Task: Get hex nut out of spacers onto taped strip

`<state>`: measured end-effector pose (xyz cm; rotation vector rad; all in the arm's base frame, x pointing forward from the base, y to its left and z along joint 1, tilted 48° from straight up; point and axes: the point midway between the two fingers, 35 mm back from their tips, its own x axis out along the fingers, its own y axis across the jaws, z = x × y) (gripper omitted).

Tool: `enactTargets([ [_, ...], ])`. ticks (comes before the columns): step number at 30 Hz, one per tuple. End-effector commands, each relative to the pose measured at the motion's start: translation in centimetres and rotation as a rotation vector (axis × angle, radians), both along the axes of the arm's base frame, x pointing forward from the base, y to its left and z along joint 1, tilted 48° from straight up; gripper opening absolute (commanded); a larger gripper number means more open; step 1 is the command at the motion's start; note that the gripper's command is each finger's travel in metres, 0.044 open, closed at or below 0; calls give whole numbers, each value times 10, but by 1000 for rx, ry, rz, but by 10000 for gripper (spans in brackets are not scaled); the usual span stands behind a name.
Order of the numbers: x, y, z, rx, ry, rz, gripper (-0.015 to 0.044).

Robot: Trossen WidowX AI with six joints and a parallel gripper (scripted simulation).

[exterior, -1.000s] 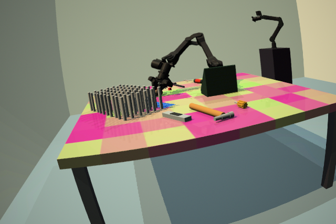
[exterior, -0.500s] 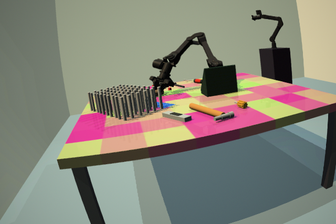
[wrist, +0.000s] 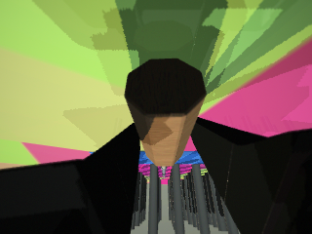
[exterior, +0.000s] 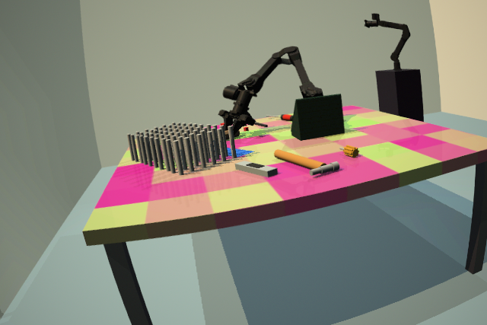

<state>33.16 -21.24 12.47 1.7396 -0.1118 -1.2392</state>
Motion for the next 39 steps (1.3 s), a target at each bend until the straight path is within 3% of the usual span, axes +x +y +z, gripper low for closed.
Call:
enactTargets([
  [1, -2, 1, 0, 3, 3, 9, 0],
  [39, -25, -4, 10, 3, 4, 8, 0],
])
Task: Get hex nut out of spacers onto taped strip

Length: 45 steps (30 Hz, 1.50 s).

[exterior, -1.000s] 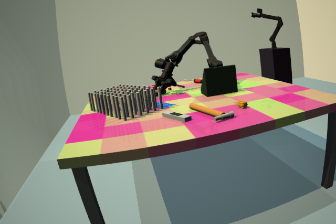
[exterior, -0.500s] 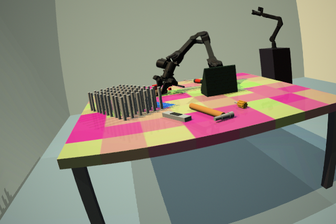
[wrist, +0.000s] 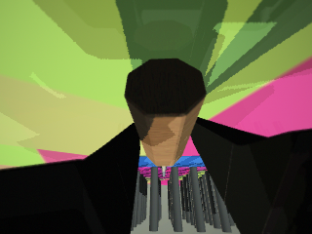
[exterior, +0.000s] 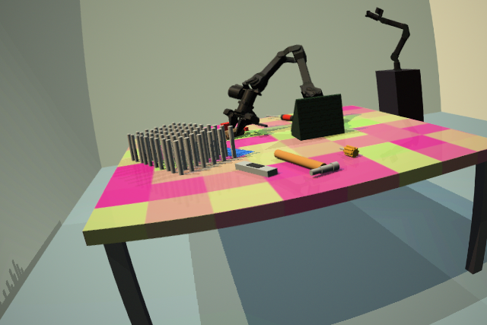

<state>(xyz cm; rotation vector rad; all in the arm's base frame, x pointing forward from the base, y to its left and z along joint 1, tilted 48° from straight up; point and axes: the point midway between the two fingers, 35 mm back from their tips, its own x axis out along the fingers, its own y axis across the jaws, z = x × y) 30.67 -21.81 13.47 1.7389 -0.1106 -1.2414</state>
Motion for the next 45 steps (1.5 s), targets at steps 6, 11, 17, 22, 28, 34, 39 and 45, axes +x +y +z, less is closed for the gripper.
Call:
enactTargets([
  [6, 2, 5, 4, 3, 1, 8, 0],
  [11, 3, 8, 7, 3, -1, 7, 0],
  [17, 5, 11, 11, 3, -3, 5, 0],
  [22, -1, 12, 15, 3, -3, 5, 0],
  [28, -21, 12, 26, 3, -1, 7, 0],
  [34, -33, 15, 32, 4, 5, 10, 0],
  [39, -25, 29, 46, 12, 7, 8, 0],
  [45, -17, 51, 69, 17, 6, 4, 0],
])
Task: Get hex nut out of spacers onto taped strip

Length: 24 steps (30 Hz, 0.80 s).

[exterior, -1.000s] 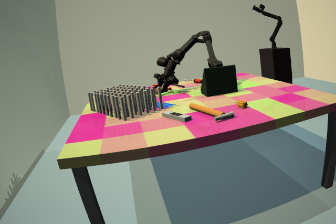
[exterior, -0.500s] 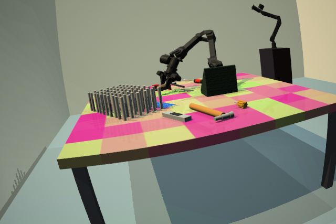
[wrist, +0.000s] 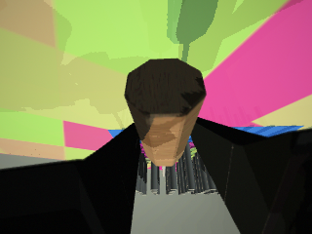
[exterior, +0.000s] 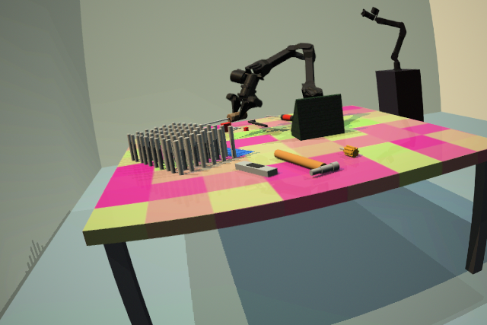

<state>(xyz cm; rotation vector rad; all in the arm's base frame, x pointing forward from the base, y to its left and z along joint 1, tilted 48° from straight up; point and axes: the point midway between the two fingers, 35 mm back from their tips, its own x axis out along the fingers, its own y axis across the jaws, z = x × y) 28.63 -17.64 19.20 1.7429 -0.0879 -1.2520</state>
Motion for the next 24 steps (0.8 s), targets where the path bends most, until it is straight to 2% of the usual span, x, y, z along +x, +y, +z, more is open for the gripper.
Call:
enactTargets([
  [1, 5, 13, 15, 2, -7, -3, 0],
  [13, 7, 60, 59, -3, -14, -2, 0],
  [15, 11, 54, 46, 5, 1, 10, 0],
  [24, 52, 103, 7, 74, 91, 158, 0],
])
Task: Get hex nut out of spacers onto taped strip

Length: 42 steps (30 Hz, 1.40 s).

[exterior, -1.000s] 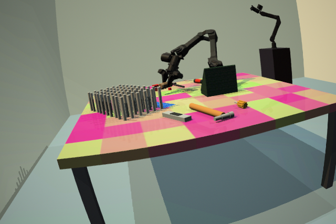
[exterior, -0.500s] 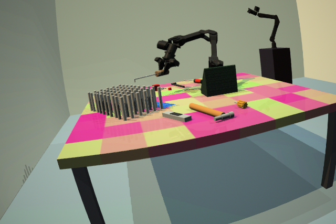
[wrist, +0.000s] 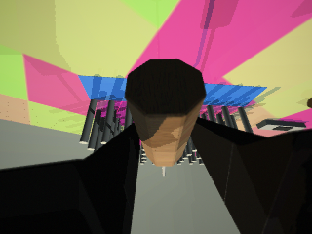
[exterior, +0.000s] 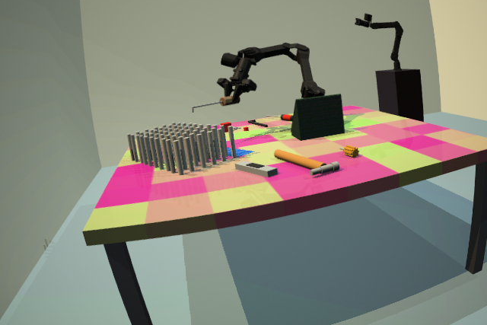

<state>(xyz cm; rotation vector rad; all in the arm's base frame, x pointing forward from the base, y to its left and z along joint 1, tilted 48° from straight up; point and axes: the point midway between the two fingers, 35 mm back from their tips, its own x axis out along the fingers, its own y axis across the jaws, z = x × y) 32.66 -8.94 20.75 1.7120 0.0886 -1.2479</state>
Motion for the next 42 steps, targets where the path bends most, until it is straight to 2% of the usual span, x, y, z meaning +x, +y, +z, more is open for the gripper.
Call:
enactTargets([
  [1, 16, 23, -13, 33, 22, 59, 0],
  [9, 39, 75, -52, 83, 115, 184, 0],
  [23, 41, 174, -127, 104, 324, 454, 0],
  [42, -4, 295, -230, 139, 563, 664, 0],
])
